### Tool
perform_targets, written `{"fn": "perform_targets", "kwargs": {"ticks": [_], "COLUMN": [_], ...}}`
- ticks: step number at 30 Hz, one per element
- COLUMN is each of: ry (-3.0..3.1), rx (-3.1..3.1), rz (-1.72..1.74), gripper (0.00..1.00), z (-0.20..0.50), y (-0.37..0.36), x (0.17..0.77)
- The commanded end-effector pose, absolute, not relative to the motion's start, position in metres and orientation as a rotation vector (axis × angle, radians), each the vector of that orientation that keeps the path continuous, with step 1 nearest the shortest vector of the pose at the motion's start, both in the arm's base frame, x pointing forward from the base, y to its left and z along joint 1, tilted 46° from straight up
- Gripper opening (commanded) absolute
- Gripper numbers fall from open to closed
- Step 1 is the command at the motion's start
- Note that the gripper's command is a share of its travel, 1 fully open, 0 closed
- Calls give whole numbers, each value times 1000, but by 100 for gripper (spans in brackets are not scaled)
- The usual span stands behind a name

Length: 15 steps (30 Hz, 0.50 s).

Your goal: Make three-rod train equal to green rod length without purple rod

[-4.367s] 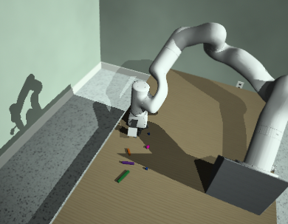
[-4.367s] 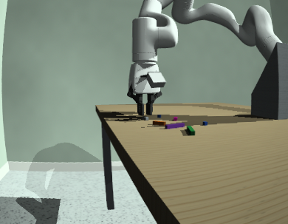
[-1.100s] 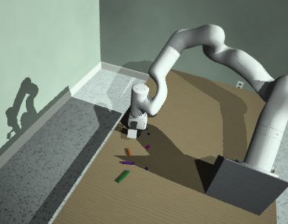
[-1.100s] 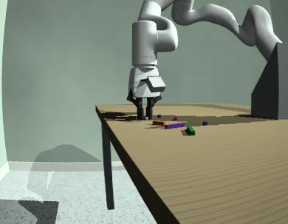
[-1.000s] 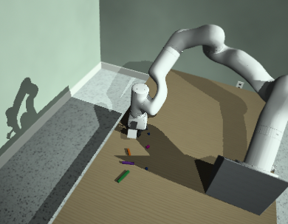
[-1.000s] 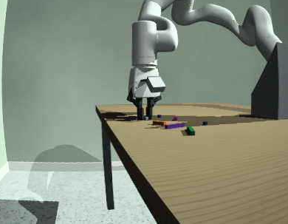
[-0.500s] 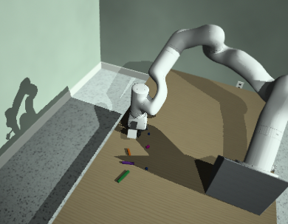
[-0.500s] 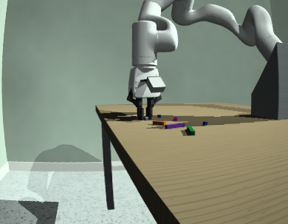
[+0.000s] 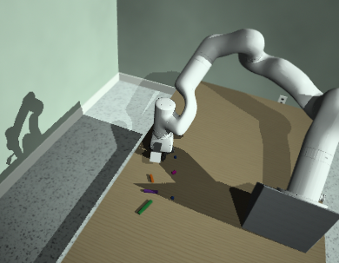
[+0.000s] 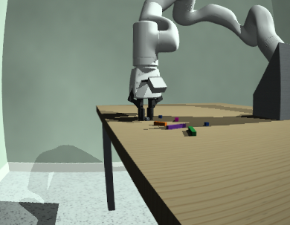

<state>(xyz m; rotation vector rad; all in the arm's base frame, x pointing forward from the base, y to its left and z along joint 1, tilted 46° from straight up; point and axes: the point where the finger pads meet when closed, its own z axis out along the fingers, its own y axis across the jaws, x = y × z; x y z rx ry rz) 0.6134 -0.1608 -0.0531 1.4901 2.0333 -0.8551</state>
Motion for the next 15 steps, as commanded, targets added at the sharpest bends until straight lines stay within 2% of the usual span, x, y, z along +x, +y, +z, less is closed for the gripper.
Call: {"fn": "perform_targets", "kwargs": {"ticks": [1,2,15], "ry": [2033,2033,2033], "rx": [1489,1489,1489], "rz": [-853,-853,-853], "gripper": [24,4,4], "z": [-53,-53,-53], "y": [-160,-160,-160], "x": [614,614,614]}}
